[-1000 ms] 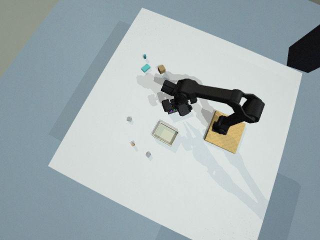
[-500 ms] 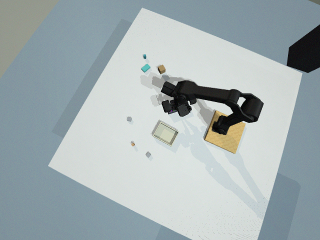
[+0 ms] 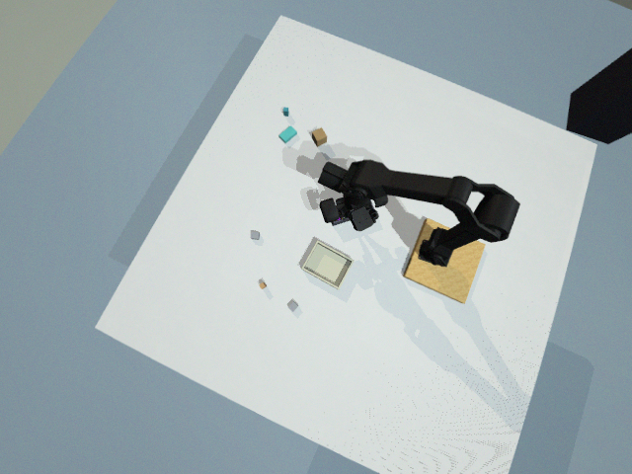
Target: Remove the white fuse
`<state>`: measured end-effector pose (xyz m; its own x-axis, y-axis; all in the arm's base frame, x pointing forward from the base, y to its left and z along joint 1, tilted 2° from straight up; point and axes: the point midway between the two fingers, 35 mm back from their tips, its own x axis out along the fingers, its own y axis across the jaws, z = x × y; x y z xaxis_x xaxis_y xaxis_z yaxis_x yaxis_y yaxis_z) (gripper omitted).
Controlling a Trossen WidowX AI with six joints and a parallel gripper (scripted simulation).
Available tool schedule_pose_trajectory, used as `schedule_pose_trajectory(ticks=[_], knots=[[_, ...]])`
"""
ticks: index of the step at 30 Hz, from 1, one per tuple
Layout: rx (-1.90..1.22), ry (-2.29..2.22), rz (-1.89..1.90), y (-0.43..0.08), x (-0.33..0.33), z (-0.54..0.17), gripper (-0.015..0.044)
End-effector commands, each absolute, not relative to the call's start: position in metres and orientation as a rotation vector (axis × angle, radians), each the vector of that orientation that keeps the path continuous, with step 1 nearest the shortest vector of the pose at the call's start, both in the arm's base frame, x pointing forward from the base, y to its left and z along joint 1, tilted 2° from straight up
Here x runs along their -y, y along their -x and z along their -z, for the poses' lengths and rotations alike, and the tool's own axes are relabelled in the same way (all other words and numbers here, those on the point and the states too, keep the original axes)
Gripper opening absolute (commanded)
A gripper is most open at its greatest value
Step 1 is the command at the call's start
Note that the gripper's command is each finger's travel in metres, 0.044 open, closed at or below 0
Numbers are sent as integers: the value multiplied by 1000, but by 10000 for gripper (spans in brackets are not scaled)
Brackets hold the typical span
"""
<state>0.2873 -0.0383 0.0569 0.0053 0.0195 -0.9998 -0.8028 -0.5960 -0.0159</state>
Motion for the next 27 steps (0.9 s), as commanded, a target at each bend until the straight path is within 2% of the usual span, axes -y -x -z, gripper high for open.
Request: schedule_pose_trajectory(ticks=[1, 16, 27], knots=[[-817, 1657, -1661, -287, 39, -56, 74], [-817, 1657, -1661, -287, 39, -47, 74], [-814, 1654, -1661, -287, 38, -48, 1]])
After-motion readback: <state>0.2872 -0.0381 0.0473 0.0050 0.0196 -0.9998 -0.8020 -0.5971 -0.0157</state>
